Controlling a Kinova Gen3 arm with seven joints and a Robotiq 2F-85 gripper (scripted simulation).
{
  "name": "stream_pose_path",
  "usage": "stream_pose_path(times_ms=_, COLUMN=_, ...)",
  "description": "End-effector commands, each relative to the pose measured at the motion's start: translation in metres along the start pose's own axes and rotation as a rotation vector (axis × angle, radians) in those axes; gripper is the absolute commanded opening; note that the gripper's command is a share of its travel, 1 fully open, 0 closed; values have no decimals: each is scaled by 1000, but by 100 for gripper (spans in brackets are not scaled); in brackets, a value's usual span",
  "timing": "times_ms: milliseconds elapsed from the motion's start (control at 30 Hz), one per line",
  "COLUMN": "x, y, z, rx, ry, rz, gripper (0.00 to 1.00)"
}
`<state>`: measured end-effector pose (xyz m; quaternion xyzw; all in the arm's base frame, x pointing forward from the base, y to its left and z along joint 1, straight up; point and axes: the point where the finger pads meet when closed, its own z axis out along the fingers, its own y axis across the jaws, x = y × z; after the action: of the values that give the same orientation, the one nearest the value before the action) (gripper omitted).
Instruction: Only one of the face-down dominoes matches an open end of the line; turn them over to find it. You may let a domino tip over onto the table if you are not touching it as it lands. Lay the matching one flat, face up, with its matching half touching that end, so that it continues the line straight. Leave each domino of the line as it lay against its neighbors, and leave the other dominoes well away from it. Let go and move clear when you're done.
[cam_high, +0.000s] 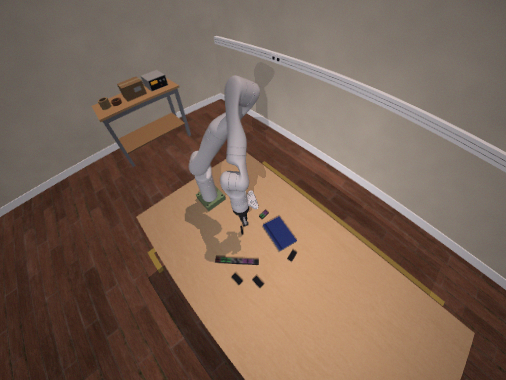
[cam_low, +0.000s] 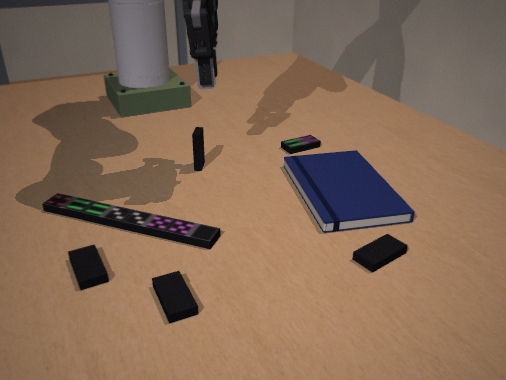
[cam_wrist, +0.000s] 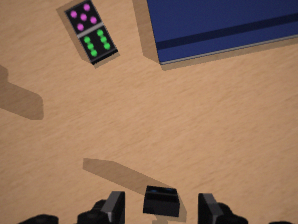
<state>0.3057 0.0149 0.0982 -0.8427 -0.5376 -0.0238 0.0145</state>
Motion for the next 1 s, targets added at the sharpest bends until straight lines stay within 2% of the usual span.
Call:
stream_pose_path(times_ms=0, x=1, y=0, z=0, rx=0, ry=-32, rz=-1, gripper=49)
stream_pose_path(times_ms=300, x=2, y=1, z=0, rx=3, ry=-97, rz=-5, gripper=49)
stream_pose_path(times_ms=967, x=4, y=1, z=0, rx=5, ry=-173, rz=-9, gripper=49)
